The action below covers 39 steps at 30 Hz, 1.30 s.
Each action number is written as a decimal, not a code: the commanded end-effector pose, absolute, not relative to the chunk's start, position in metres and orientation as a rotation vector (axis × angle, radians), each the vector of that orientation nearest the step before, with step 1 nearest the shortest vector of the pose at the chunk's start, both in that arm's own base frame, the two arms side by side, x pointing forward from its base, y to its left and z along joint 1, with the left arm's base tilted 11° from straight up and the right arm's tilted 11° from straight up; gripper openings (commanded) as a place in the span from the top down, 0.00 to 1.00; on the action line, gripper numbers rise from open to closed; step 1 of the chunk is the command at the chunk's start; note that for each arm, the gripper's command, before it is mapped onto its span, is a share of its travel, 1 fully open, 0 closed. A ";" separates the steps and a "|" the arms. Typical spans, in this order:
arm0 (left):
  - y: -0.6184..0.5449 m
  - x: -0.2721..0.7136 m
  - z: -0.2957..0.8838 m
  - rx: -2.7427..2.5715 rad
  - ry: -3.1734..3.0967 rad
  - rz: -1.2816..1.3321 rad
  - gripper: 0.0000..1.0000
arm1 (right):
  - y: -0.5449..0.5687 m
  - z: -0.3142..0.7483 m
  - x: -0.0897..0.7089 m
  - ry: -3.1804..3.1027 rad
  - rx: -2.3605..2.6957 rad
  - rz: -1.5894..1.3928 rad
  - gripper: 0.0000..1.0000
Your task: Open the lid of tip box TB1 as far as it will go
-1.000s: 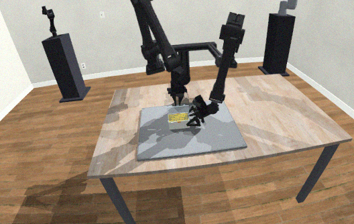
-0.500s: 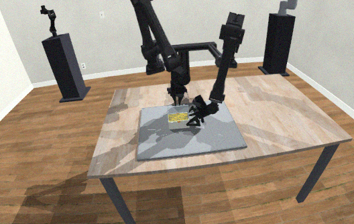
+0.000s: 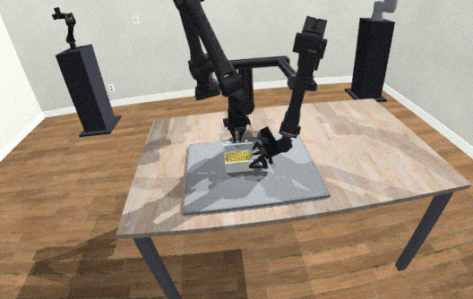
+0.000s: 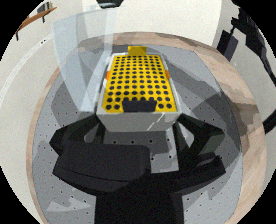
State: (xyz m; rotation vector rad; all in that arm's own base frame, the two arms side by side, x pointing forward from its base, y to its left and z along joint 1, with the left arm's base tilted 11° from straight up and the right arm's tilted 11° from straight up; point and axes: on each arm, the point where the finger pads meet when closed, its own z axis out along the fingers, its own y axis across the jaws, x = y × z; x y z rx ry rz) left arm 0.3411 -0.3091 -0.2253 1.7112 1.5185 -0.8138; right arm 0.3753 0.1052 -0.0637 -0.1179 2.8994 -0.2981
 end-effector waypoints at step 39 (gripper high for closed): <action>-0.312 0.349 -0.220 1.704 1.501 -0.793 0.16 | 0.129 0.001 0.416 2.810 -0.098 -0.245 0.60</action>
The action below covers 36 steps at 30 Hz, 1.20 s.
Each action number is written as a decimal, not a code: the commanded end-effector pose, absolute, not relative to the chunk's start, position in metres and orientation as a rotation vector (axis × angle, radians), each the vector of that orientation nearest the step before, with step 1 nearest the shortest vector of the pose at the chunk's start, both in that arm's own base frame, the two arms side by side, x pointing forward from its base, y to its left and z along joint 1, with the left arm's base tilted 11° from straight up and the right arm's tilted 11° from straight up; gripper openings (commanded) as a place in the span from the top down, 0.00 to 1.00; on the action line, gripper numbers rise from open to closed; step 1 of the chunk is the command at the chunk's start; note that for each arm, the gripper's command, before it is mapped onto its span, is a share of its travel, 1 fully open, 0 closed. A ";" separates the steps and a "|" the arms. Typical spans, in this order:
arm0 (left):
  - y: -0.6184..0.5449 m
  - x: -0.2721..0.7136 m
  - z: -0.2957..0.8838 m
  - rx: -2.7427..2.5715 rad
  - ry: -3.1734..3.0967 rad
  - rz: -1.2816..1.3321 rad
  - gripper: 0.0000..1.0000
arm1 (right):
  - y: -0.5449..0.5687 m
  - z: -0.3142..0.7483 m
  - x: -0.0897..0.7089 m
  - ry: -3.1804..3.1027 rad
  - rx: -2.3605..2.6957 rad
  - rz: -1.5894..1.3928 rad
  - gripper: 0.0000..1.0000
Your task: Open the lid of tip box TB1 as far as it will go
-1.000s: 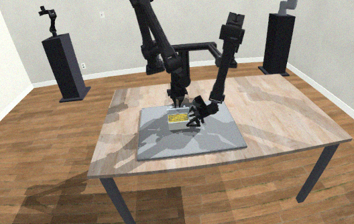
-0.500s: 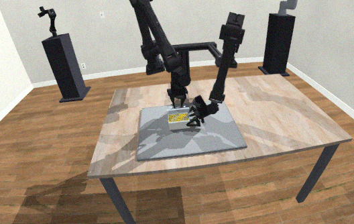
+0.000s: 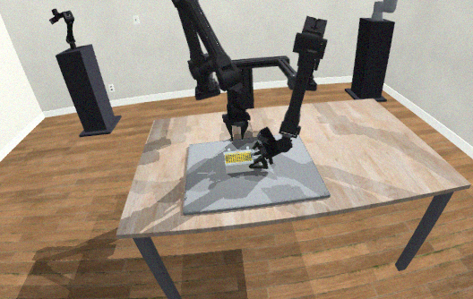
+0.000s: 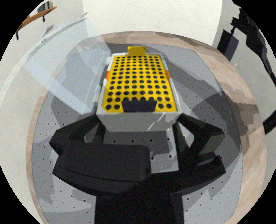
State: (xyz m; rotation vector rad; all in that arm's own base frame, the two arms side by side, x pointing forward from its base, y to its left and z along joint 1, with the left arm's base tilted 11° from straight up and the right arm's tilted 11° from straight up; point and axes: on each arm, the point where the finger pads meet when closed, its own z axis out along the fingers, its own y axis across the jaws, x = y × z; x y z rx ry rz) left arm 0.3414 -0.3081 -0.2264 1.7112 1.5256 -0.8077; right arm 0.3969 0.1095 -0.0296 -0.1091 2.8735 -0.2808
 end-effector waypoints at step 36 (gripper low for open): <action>-0.312 0.349 -0.220 1.704 1.501 -0.793 0.16 | 0.109 -0.017 0.430 2.367 -0.379 -0.090 0.00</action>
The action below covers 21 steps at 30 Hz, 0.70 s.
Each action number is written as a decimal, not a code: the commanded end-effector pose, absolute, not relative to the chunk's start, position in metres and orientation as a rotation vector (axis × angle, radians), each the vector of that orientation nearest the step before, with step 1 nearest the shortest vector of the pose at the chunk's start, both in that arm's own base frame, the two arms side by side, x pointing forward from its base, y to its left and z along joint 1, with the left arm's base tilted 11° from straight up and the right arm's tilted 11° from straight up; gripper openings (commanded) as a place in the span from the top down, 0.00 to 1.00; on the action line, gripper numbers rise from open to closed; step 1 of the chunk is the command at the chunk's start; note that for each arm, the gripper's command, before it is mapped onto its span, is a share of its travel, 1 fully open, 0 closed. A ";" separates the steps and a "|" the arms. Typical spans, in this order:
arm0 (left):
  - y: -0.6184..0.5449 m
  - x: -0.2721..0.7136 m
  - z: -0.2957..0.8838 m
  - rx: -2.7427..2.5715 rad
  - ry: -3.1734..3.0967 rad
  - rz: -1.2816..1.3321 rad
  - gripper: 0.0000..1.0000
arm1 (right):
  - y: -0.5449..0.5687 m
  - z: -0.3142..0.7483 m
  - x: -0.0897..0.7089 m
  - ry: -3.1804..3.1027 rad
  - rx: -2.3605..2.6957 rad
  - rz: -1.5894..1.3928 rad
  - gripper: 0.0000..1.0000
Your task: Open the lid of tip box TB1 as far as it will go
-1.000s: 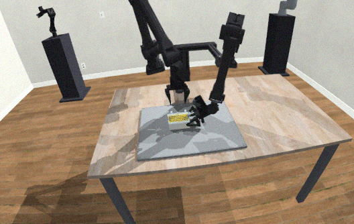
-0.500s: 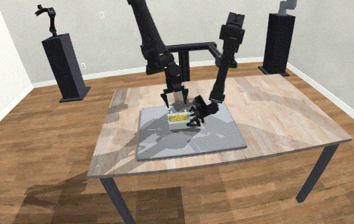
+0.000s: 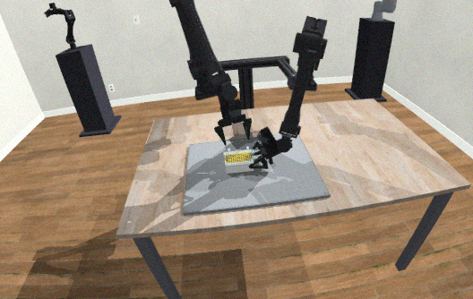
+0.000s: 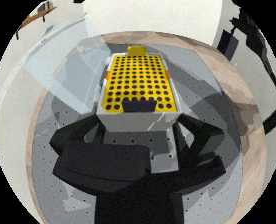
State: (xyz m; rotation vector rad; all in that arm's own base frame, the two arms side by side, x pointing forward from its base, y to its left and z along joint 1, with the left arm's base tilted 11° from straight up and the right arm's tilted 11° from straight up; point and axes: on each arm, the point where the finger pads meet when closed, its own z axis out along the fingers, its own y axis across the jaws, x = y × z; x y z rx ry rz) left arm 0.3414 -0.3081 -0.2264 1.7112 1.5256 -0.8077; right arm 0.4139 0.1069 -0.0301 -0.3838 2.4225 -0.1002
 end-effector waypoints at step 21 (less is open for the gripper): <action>-0.287 0.353 -0.197 1.698 1.512 -0.789 0.00 | 0.112 -0.018 0.428 2.374 -0.392 -0.092 0.00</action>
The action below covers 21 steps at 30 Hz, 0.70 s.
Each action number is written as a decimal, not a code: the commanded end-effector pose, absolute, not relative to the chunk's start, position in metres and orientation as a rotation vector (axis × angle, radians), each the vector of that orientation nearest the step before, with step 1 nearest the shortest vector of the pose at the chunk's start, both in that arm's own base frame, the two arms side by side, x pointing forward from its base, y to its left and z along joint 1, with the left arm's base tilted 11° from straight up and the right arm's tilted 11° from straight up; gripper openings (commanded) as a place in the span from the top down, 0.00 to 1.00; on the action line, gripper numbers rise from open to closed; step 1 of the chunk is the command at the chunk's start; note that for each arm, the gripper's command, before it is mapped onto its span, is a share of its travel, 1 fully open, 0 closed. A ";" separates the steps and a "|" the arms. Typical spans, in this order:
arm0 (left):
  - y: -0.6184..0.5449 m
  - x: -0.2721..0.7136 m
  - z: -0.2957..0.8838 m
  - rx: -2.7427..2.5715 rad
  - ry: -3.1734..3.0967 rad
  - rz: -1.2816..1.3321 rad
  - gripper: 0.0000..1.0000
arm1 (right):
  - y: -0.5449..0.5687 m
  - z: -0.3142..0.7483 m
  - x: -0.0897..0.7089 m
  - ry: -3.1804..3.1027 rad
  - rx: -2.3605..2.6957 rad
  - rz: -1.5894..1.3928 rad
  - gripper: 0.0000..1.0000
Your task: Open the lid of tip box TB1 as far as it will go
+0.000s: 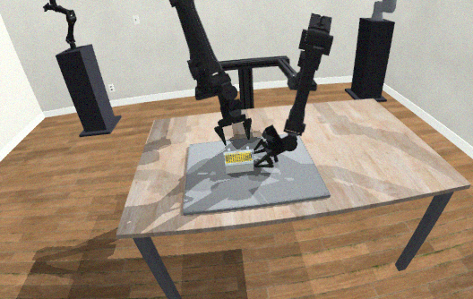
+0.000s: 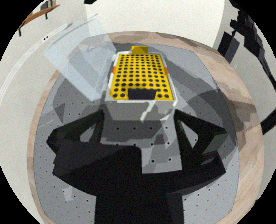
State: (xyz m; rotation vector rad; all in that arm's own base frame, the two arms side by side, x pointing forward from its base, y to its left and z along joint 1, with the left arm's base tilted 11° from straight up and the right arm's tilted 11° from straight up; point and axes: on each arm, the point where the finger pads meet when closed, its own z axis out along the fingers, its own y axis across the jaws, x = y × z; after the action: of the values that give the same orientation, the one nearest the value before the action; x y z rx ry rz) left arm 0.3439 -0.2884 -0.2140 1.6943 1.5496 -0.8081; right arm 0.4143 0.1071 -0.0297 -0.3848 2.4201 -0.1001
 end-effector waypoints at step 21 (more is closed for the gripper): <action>-0.262 0.347 -0.187 1.704 1.499 -0.790 0.00 | 0.112 -0.018 0.428 2.374 -0.392 -0.092 0.00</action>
State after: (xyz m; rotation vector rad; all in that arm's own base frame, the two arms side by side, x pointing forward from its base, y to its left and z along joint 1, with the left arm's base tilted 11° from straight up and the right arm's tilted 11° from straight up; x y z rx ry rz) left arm 0.3443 -0.2598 -0.1942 1.6948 1.5239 -0.7953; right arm 0.4143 0.1071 -0.0297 -0.3849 2.4201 -0.1001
